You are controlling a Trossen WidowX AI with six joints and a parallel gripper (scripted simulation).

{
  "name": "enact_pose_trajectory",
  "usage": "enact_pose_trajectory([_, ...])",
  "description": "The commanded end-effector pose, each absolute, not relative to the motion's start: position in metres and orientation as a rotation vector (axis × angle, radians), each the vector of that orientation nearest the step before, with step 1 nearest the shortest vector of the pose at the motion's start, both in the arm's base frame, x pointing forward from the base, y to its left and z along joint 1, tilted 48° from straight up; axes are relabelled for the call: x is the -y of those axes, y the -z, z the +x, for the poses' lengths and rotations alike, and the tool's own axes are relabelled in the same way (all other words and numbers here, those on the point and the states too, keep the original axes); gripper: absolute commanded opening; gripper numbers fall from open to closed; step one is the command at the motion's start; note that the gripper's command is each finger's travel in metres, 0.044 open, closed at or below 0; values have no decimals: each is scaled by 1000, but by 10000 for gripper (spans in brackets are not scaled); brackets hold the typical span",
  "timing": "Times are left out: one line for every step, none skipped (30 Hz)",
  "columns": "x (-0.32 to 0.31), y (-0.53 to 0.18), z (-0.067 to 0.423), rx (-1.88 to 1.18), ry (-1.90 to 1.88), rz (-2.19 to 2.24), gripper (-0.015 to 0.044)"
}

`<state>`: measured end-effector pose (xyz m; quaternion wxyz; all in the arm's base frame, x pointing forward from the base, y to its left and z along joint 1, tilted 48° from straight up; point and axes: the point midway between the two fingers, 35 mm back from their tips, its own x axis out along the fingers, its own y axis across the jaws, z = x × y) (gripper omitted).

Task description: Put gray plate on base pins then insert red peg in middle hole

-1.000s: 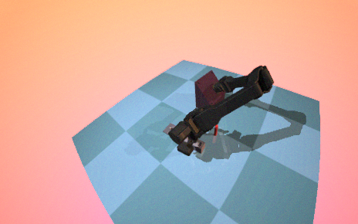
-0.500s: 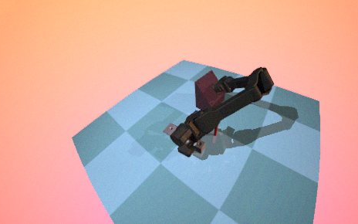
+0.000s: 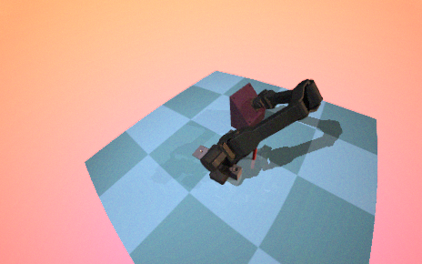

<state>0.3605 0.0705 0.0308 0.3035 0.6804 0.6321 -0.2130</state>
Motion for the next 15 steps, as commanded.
enact_pose_trajectory([-63, -37, 363, -1669, 559, 1806, 0])
enact_pose_trajectory([-61, -39, 363, -1668, 560, 1805, 0])
enact_pose_trajectory([-59, -41, 363, -1667, 561, 1805, 0])
enact_pose_trajectory([-57, -43, 363, -1667, 561, 1804, 0])
enact_pose_trajectory([-54, -45, 363, -1667, 562, 1804, 0])
enact_pose_trajectory([-52, -47, 363, -1666, 563, 1803, 0])
enact_pose_trajectory([-50, -49, 363, -1666, 563, 1803, 0])
enact_pose_trajectory([-48, -51, 363, -1665, 564, 1803, 0])
enact_pose_trajectory([-45, -53, 363, -1665, 564, 1802, 0])
enact_pose_trajectory([-43, -55, 363, -1665, 565, 1802, 0])
enact_pose_trajectory([-41, -57, 363, -1665, 565, 1802, 0])
enact_pose_trajectory([-39, -59, 363, -1664, 566, 1801, 0])
enact_pose_trajectory([-37, -61, 363, -1664, 566, 1801, 0])
enact_pose_trajectory([-34, -63, 363, -1664, 566, 1801, 0])
enact_pose_trajectory([-32, -65, 363, -1664, 567, 1801, 0])
